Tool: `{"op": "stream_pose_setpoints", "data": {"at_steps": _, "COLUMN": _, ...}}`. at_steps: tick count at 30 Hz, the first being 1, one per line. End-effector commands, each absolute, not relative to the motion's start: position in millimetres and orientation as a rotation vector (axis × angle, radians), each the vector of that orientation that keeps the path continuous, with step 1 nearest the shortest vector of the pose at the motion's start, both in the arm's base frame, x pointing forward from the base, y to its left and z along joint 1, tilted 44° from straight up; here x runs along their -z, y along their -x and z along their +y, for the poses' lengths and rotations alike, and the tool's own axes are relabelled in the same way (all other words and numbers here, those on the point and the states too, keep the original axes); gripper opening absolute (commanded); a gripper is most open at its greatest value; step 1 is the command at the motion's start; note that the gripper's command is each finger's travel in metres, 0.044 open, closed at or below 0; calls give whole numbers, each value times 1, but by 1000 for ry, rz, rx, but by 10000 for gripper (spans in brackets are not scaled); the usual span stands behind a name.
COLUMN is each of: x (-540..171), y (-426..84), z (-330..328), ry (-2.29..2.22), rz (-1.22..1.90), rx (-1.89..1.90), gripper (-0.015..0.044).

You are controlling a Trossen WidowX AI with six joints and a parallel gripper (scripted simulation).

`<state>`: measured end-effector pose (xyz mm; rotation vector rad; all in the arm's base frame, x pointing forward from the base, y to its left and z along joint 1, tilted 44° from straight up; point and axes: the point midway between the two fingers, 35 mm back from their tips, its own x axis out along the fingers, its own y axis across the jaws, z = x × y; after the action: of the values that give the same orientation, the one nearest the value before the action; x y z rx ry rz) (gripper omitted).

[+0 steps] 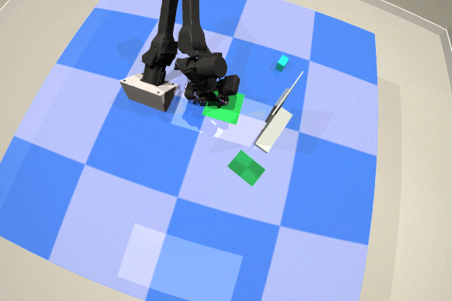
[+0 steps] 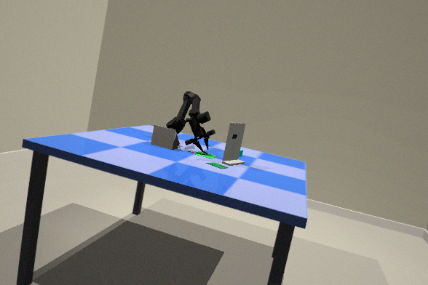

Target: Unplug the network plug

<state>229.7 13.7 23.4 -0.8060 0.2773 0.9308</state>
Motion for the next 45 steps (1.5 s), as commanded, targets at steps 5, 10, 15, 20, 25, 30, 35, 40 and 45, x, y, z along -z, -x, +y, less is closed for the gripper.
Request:
{"op": "stream_pose_setpoints", "data": {"at_steps": 5, "x": -28, "y": -228, "z": 9, "ry": 813, "rz": 269, "rx": -929, "gripper": 156}}
{"op": "stream_pose_setpoints", "data": {"at_steps": 10, "x": -30, "y": -226, "z": 6, "ry": 813, "rz": 270, "rx": -929, "gripper": 156}}
{"op": "stream_pose_setpoints", "data": {"at_steps": 15, "x": -32, "y": -223, "z": 4, "ry": 812, "rz": 270, "rx": -928, "gripper": 156}}
{"op": "stream_pose_setpoints", "data": {"at_steps": 20, "x": -34, "y": -222, "z": 2, "ry": 811, "rz": 270, "rx": -928, "gripper": 156}}
{"op": "stream_pose_setpoints", "data": {"at_steps": 25, "x": -37, "y": -222, "z": -3, "ry": 813, "rz": 274, "rx": -928, "gripper": 156}}
{"op": "stream_pose_setpoints", "data": {"at_steps": 30, "x": -40, "y": -222, "z": -7, "ry": 814, "rz": 277, "rx": -929, "gripper": 156}}
{"op": "stream_pose_setpoints", "data": {"at_steps": 35, "x": -43, "y": -223, "z": -11, "ry": 815, "rz": 279, "rx": -930, "gripper": 156}}
{"op": "stream_pose_setpoints", "data": {"at_steps": 40, "x": -47, "y": -223, "z": -16, "ry": 816, "rz": 281, "rx": -930, "gripper": 156}}
{"op": "stream_pose_setpoints", "data": {"at_steps": 45, "x": -51, "y": -222, "z": -20, "ry": 817, "rz": 283, "rx": -931, "gripper": 156}}
